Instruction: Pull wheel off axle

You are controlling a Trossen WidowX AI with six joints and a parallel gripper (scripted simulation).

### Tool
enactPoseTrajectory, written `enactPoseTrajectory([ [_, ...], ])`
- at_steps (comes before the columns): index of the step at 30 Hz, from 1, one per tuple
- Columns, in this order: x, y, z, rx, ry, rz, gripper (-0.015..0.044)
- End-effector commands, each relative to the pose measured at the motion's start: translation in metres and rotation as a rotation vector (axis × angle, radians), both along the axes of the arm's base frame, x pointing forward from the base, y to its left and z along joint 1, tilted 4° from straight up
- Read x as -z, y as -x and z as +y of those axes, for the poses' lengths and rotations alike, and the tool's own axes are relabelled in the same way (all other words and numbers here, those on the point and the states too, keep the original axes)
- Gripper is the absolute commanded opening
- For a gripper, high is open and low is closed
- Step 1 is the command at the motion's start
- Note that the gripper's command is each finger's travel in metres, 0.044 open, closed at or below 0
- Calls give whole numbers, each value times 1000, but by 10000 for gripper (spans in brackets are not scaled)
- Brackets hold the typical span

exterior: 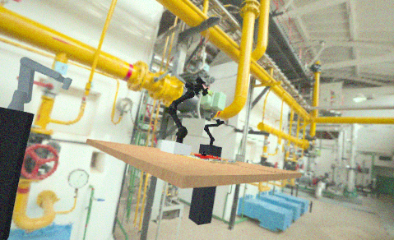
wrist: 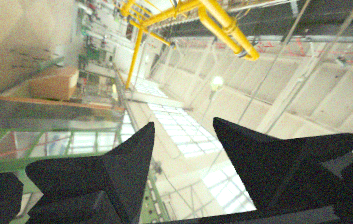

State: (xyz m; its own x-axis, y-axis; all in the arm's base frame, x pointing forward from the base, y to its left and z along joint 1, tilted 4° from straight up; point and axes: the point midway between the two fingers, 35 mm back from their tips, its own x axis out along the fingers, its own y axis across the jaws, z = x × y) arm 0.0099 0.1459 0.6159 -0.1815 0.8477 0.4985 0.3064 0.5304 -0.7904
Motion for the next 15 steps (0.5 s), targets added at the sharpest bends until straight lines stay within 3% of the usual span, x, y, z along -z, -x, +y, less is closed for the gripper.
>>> enactPoseTrajectory([
  [1,3,-34,11,-6,26,182,300],
  [15,33,-150,35,-31,30,852,300],
])
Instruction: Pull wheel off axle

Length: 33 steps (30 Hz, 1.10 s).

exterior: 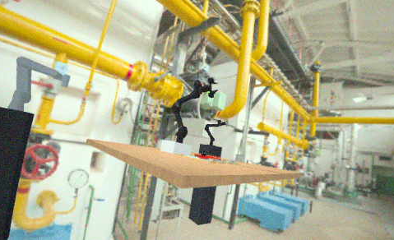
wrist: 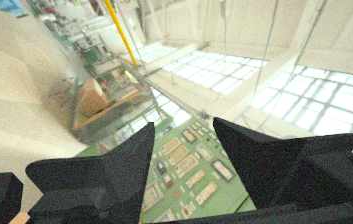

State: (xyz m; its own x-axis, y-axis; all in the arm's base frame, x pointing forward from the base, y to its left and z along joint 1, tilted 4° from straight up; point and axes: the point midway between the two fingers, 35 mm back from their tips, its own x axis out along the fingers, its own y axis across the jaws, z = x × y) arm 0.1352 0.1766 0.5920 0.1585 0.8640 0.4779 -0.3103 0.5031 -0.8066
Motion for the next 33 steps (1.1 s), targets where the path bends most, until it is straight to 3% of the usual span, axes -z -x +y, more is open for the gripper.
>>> enactPoseTrajectory([
  [1,13,-33,6,3,-1,183,300],
  [16,93,-156,12,67,-77,926,300],
  [33,212,-249,-15,232,-273,1594,300],
])
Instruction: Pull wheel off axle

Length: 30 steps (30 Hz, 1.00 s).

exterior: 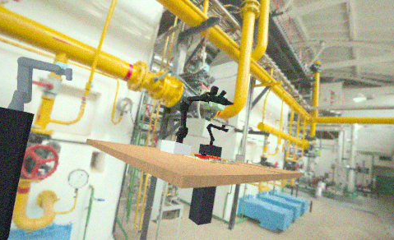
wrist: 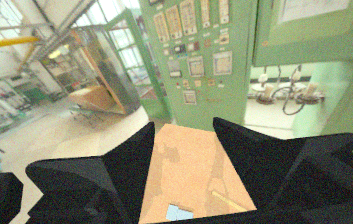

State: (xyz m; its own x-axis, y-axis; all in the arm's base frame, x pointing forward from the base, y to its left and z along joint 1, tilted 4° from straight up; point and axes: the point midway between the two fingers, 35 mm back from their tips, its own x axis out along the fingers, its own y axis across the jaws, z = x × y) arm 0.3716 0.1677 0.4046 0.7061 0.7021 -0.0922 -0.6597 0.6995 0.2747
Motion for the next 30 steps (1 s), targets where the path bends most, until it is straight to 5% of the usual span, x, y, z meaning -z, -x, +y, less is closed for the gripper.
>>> enactPoseTrajectory([
  [1,33,-17,-9,56,-19,148,300],
  [16,163,-54,-54,417,-172,819,300],
  [30,282,-33,-110,952,-304,1397,300],
])
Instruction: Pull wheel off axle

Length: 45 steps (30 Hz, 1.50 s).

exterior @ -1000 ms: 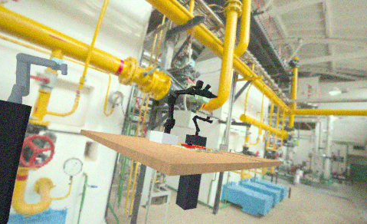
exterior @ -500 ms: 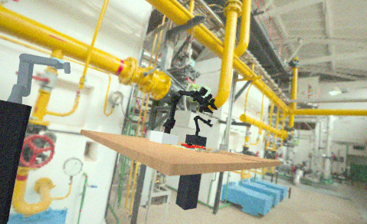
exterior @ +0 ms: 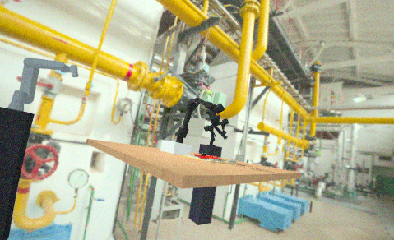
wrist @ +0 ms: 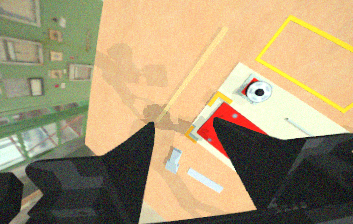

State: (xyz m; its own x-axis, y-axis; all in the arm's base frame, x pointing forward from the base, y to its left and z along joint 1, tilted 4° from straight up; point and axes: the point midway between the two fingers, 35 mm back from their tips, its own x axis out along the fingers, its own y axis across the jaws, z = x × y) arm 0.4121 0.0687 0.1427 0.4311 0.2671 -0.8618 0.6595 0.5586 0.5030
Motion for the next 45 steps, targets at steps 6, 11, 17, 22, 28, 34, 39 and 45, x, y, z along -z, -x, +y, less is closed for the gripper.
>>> enactPoseTrajectory([
  [6,61,31,-35,332,40,356,300],
  [11,84,52,-52,496,85,519,300],
  [17,85,50,-54,502,87,525,300],
  [22,87,46,-59,503,87,524,300],
  [28,113,44,-57,502,87,524,300],
  [34,150,45,-55,502,87,525,300],
  [39,160,47,-55,502,87,525,300],
  [45,156,48,-55,498,87,530,201],
])
